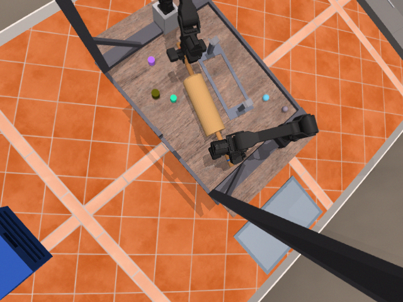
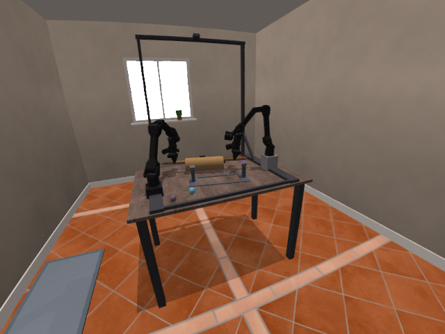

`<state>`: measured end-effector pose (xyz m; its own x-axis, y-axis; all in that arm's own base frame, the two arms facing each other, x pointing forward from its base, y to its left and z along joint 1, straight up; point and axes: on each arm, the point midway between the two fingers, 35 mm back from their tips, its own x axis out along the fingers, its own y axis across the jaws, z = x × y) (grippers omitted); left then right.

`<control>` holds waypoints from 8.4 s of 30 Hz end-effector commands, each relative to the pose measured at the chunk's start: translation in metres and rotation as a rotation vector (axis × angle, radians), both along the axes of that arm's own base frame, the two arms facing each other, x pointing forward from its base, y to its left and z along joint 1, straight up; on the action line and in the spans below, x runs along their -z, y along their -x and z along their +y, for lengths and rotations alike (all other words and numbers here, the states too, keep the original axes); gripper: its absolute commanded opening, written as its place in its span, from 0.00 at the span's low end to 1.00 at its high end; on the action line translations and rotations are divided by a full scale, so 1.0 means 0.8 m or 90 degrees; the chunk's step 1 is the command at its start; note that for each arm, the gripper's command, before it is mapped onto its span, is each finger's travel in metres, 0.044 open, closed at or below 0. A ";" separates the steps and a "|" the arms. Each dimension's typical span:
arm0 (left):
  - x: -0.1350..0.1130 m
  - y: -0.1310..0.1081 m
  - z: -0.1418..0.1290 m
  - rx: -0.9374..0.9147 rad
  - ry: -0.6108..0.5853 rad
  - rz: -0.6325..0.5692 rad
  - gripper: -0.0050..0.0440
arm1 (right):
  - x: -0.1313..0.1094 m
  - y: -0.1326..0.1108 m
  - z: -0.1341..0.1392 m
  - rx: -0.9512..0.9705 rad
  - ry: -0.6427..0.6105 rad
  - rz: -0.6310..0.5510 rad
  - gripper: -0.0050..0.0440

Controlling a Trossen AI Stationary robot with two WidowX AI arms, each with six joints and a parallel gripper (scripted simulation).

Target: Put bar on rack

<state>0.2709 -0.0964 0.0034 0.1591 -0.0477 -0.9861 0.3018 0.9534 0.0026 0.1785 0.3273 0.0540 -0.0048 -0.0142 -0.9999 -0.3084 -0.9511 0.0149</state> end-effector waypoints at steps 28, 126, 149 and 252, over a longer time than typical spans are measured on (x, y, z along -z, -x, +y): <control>-0.101 -0.011 -0.005 -0.003 0.015 -0.042 0.20 | -0.116 0.001 0.011 -0.011 -0.057 -0.023 0.20; -0.130 0.017 0.088 -0.018 0.010 -0.038 0.20 | -0.138 -0.014 -0.105 -0.025 -0.042 -0.019 0.20; -0.150 0.026 0.138 -0.029 0.001 -0.045 0.20 | -0.150 -0.022 -0.164 -0.036 -0.035 -0.020 0.20; -0.105 0.058 0.246 -0.053 -0.004 -0.019 0.20 | -0.112 -0.045 -0.291 -0.057 -0.021 -0.020 0.20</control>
<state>0.2225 0.0977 0.0866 0.1773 -0.0372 -0.9835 0.2211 0.9752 0.0029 0.2146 0.0938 0.1404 0.0018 0.0033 -1.0000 -0.2248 -0.9744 -0.0036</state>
